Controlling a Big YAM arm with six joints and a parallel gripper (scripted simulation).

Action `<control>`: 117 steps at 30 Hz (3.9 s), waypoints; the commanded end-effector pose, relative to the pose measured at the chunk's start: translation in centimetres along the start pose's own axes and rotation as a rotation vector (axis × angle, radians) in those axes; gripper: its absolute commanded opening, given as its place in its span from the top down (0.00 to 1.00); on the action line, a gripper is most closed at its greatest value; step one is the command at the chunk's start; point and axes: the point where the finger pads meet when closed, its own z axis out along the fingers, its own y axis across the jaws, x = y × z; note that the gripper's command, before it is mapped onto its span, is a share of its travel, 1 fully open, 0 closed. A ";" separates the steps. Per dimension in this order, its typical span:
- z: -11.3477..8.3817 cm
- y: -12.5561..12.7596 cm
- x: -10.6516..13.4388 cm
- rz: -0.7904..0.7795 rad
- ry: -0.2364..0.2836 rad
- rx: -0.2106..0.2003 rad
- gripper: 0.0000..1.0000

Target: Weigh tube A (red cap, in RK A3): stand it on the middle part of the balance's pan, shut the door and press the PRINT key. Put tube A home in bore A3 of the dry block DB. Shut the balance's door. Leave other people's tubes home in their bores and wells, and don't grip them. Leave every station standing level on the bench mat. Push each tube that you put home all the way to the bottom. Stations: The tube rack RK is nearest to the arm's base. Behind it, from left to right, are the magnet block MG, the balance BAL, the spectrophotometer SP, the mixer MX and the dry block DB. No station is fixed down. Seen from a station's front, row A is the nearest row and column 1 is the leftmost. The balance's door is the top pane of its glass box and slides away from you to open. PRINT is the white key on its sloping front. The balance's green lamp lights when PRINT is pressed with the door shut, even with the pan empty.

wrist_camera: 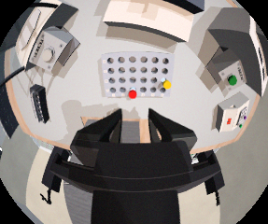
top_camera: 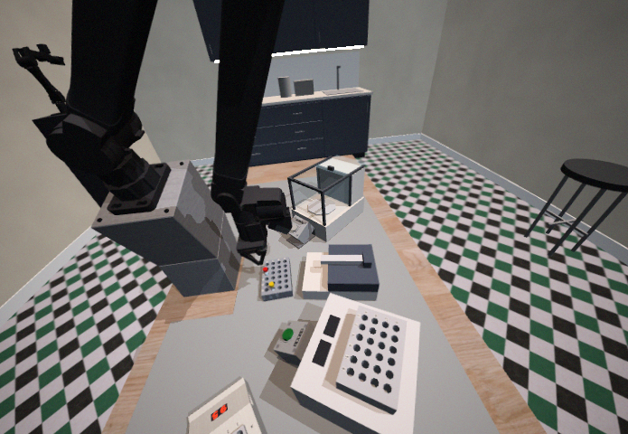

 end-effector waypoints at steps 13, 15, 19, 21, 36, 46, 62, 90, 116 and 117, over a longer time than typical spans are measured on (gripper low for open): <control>-0.2 0.3 0.2 -0.010 0.002 -0.001 0.64; -0.2 0.3 0.2 -0.010 0.002 -0.001 0.64; -0.2 0.3 0.2 -0.010 0.002 -0.001 0.64; -0.2 0.3 0.2 -0.010 0.002 -0.001 0.64; 1.8 0.2 -0.2 -0.004 -0.004 -0.002 0.64; 3.5 0.2 -0.2 -0.004 -0.004 -0.002 0.64; 4.5 0.2 -0.2 -0.005 -0.003 -0.001 0.64; 5.7 0.2 -0.1 -0.005 -0.003 -0.001 0.64; 5.4 0.4 0.3 -0.011 0.005 -0.003 0.91; 5.4 0.4 0.3 -0.011 0.005 -0.003 0.91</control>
